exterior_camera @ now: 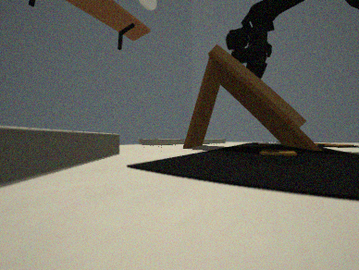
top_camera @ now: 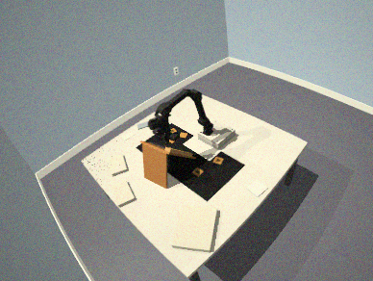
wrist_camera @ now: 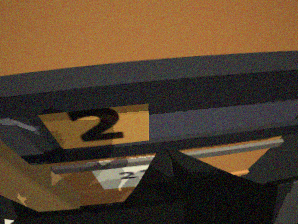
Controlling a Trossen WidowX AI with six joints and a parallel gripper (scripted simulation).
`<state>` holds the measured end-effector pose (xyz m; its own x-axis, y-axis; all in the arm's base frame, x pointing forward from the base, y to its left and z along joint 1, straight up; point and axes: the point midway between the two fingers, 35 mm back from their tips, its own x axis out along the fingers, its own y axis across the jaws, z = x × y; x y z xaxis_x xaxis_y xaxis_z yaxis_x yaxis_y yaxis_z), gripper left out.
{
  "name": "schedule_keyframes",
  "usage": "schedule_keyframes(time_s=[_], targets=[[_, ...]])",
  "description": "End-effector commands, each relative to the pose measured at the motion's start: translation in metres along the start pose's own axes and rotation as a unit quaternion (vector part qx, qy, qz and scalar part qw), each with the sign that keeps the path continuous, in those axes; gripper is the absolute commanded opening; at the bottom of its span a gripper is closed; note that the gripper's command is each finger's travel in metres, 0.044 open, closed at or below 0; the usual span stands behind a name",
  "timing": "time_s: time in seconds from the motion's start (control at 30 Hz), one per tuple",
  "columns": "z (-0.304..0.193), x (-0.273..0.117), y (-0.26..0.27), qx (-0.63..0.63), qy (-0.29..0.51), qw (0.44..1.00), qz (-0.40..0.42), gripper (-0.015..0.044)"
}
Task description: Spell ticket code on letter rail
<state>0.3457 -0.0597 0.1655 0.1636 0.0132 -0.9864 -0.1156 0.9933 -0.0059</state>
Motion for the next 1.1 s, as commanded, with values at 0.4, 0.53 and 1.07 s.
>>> schedule_keyframes(time_s=[0.4,0.53,1.07], targets=[[0.008,0.006,-0.002,0.000,0.000,1.000,-0.002,0.0000],[0.009,0.007,-0.002,0.000,0.000,1.000,-0.002,0.0000],[0.015,0.013,-0.003,0.000,-0.001,1.000,-0.002,0.0000]])
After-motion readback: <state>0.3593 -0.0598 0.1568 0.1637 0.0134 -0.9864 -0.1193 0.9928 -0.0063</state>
